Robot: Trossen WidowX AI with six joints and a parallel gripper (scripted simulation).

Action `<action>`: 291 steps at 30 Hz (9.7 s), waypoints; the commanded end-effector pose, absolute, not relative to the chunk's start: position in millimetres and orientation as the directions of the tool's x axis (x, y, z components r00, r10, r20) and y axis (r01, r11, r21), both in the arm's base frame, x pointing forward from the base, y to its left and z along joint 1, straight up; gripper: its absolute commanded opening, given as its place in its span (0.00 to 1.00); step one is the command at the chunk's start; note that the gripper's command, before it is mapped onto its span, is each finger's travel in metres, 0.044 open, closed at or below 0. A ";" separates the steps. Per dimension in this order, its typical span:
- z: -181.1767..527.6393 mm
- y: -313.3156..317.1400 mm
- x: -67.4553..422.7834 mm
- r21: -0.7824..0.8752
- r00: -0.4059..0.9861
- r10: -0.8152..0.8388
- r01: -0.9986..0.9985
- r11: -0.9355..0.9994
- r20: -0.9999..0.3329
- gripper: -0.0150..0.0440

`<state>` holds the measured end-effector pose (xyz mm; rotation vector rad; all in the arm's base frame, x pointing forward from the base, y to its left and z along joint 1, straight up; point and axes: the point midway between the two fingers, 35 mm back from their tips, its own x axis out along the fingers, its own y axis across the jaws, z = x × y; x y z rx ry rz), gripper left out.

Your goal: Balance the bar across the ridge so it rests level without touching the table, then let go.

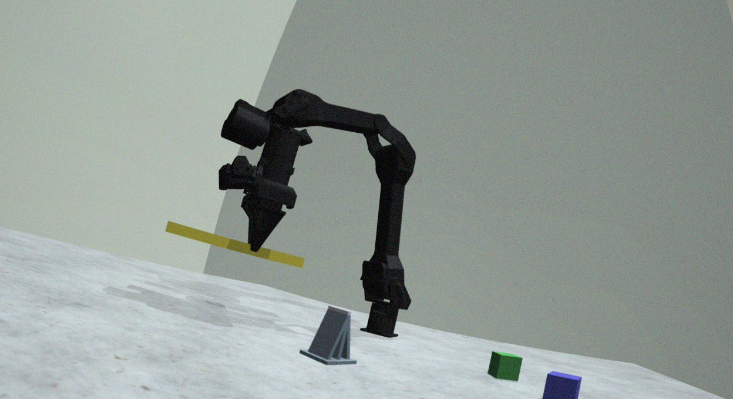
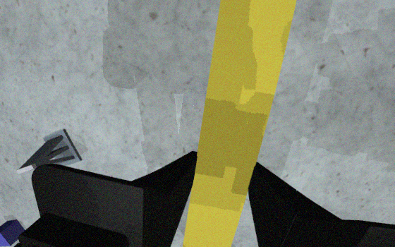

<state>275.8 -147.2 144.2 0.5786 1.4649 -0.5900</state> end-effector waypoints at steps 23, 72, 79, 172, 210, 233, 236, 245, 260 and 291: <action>159.1 -85.4 311.1 0.010 0.030 -0.008 0.570 0.821 -1.000 0.25; 157.2 75.6 334.8 0.015 0.032 0.007 0.260 0.965 -0.999 0.25; 146.2 77.0 335.5 0.015 0.032 0.007 0.260 0.965 -0.999 0.25; 113.1 74.4 335.8 0.015 0.032 0.007 0.259 0.966 -0.999 0.25; 110.0 74.3 335.7 0.015 0.032 0.007 0.259 0.966 -0.999 0.25; 108.1 74.3 335.4 0.015 0.032 0.007 0.259 0.966 -0.999 0.25; 107.7 74.3 335.3 0.015 0.032 0.007 0.259 0.966 -0.999 0.25; 107.1 74.3 335.2 0.015 0.031 0.007 0.259 0.966 -0.999 0.25; 106.6 74.3 335.0 0.015 0.031 0.007 0.259 0.966 -0.999 0.25; 108.0 74.4 334.9 0.015 0.031 0.007 0.259 0.966 -0.999 0.25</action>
